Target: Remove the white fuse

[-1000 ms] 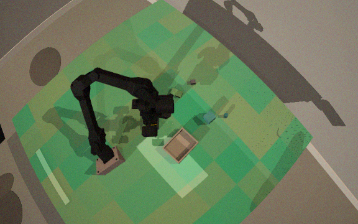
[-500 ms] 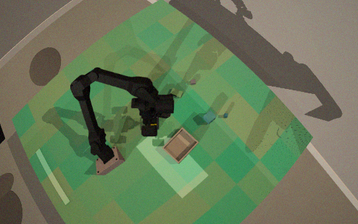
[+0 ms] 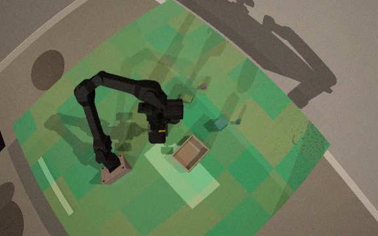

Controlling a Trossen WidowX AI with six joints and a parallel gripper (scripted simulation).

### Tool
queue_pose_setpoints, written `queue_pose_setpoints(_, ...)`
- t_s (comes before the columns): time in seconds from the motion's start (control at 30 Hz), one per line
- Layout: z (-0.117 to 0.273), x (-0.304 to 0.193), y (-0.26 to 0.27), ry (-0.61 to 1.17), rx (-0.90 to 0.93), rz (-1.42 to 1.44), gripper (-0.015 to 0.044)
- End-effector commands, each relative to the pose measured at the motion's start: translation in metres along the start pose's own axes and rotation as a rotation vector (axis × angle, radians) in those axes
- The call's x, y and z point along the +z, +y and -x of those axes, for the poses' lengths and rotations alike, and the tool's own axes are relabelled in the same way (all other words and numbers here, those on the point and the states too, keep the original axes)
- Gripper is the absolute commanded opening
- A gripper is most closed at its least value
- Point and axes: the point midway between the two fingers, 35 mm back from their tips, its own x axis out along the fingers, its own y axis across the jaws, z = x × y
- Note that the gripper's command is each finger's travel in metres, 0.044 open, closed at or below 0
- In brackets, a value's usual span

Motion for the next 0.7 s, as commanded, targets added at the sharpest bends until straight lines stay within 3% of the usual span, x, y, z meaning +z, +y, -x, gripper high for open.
queue_pose_setpoints(0.0,0.004,0.001,0.0,-0.004,-0.002,0.005,0.0)
queue_pose_setpoints(0.67,0.026,0.011,-0.006,-0.006,-0.004,0.004,0.0)
